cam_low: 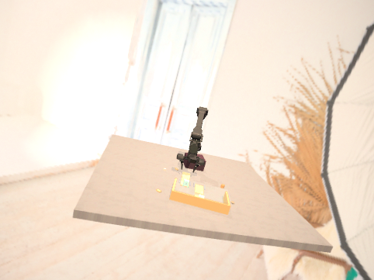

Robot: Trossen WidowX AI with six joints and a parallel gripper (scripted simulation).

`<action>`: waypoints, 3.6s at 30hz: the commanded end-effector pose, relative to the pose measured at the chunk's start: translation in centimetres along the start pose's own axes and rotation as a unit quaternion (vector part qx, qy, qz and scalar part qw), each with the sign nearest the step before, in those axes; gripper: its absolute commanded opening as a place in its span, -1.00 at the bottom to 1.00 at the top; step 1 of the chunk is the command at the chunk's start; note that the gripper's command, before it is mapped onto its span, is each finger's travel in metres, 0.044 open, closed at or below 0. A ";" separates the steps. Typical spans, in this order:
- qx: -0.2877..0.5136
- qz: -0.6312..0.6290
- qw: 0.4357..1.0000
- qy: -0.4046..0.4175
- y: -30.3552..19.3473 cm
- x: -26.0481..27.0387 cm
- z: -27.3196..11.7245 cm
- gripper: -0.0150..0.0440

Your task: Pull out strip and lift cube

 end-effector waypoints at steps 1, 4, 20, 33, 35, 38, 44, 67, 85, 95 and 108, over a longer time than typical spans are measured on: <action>-0.003 -0.001 1.000 0.001 1.4 -0.2 -0.2 1.00; -0.004 -0.001 1.000 0.001 2.5 -0.4 -0.4 1.00; -0.006 -0.001 1.000 0.001 8.0 -1.3 -1.2 1.00; -0.008 -0.001 1.000 0.000 12.5 -2.1 -2.0 1.00; -0.008 -0.001 1.000 0.000 13.2 -2.2 -2.1 1.00; -0.008 -0.001 1.000 0.000 14.2 -2.3 -2.3 1.00; -0.008 -0.001 1.000 0.000 14.3 -2.3 -1.8 0.56; -0.008 -0.001 1.000 0.000 14.4 -2.3 2.0 0.36; -0.010 0.001 1.000 -0.001 14.4 -2.3 2.9 0.02; -0.010 0.001 1.000 -0.001 14.2 -2.3 2.7 -0.47; -0.007 0.000 1.000 0.000 9.5 -1.2 -0.6 -0.49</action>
Point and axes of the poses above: the point midway between the two fingers, 35 mm back from their tips, its own z axis out along the fingers, its own x axis across the jaws, y = z × x, the point moved 7 cm from there along -z, back along the fingers, and after that the axes turned 5 degrees about -z, right-handed, at the moved point
